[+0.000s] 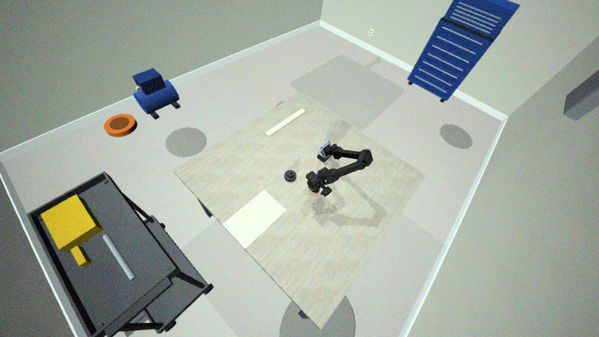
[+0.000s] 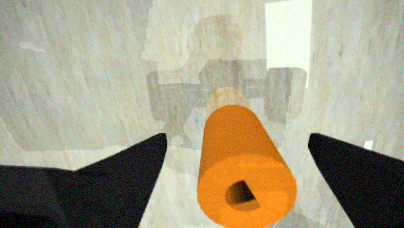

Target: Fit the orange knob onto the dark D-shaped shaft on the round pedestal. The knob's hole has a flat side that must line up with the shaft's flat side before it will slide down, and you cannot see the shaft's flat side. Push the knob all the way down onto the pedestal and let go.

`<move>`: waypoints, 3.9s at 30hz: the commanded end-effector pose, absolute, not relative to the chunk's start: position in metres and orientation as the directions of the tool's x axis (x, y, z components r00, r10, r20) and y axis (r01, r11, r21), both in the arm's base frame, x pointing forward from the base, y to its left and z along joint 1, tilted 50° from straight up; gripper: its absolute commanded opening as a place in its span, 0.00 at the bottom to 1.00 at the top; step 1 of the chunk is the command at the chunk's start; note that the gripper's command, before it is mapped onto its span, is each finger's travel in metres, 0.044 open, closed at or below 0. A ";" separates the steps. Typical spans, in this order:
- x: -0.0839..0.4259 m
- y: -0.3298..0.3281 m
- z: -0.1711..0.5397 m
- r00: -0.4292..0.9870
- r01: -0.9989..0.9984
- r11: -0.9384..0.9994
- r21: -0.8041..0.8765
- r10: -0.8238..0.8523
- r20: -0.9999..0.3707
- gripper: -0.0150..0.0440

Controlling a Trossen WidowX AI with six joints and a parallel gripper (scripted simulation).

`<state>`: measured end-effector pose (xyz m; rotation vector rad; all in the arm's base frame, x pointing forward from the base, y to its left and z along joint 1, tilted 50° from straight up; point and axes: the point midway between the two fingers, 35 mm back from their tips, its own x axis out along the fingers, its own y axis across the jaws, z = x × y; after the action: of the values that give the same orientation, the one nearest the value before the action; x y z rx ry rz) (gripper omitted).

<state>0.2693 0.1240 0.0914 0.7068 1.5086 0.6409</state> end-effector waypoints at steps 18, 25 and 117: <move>0.267 0.131 0.087 -0.025 0.060 0.647 0.760 0.762 -0.647 0.51; 0.271 0.119 0.094 -0.021 0.071 0.652 0.755 0.758 -0.652 0.26; 0.325 -0.064 -0.010 -0.022 0.057 0.657 0.752 0.753 -0.657 0.25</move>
<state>0.3223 -0.0555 -0.0044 0.7170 1.5248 0.6428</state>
